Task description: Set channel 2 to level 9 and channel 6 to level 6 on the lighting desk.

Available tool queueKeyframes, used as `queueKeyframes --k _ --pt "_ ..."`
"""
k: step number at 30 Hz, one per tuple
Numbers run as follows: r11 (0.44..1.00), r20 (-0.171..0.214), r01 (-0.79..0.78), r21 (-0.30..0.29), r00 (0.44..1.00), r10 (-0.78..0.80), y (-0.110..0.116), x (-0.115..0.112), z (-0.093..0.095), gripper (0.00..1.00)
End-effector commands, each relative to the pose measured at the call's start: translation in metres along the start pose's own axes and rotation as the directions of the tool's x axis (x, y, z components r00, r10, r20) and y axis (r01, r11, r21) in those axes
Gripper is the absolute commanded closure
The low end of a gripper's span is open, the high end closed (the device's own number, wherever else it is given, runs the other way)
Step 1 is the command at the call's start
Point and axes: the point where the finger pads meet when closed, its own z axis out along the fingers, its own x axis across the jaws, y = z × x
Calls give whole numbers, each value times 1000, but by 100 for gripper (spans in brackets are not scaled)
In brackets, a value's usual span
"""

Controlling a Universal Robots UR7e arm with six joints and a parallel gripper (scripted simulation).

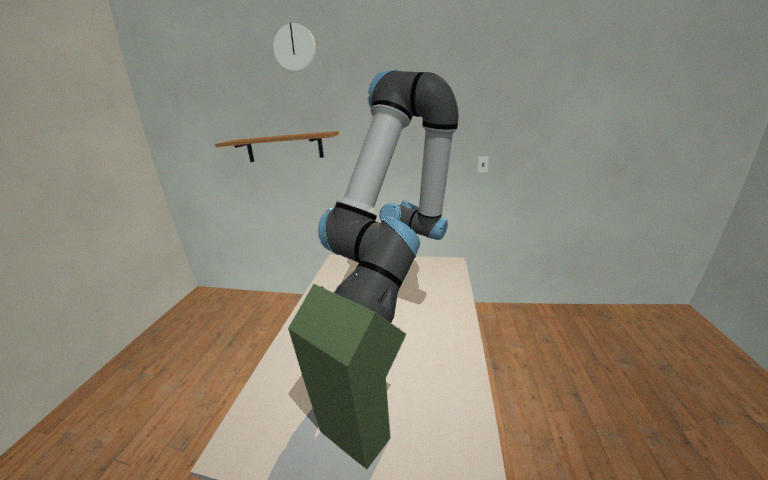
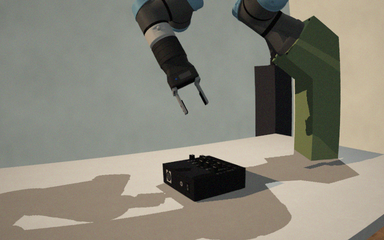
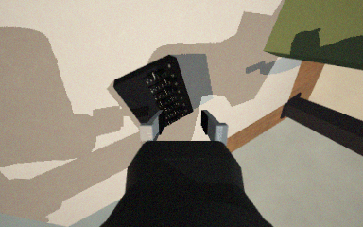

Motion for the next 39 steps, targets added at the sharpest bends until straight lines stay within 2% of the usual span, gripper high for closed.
queueKeyframes --k 1,2,4,6,13,20,32,39 --pt "994 65 61 91 996 -67 7 0 8 0" --pt "994 65 61 91 996 -67 7 0 8 0" --pt "988 94 89 127 990 -101 10 0 10 0" --pt "988 94 89 127 990 -101 10 0 10 0" --pt "955 172 166 244 962 -211 22 1 18 0" --pt "918 219 213 334 930 -296 30 1 24 0" --pt "881 249 246 404 897 -365 37 0 30 0" --pt "870 257 253 423 888 -382 39 1 31 0"
